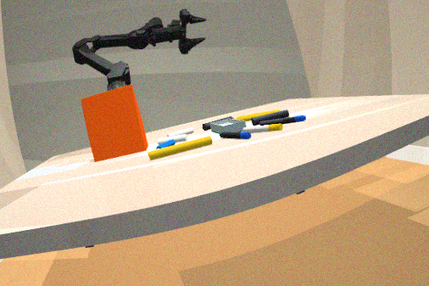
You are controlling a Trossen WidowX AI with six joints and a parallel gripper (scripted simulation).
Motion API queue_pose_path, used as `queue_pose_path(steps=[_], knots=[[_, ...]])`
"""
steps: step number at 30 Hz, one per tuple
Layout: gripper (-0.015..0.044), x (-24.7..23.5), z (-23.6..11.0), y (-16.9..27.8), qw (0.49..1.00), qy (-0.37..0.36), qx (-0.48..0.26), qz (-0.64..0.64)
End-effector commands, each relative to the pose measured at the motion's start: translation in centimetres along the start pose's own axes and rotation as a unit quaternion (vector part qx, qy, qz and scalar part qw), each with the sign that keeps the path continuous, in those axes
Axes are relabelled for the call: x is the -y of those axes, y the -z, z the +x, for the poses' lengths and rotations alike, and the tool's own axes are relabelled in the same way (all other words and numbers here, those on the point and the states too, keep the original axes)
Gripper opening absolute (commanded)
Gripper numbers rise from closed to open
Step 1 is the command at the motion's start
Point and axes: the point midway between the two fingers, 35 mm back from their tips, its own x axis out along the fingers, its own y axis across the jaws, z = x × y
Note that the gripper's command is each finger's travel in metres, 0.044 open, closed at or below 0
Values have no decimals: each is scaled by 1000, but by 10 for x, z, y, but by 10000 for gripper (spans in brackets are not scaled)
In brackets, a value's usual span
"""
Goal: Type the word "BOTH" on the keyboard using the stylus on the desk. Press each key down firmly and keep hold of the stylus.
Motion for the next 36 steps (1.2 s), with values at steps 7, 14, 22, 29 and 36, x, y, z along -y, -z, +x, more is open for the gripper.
queue_pose_path(steps=[7,14,22,29,36], knots=[[256,-16,37,85,984,-69,-163,6],[73,-36,45,201,913,-157,-369,68],[0,-59,9,309,769,-231,-561,203],[0,-72,-21,351,665,-250,-637,299],[0,-72,-21,351,665,-250,-637,299]])
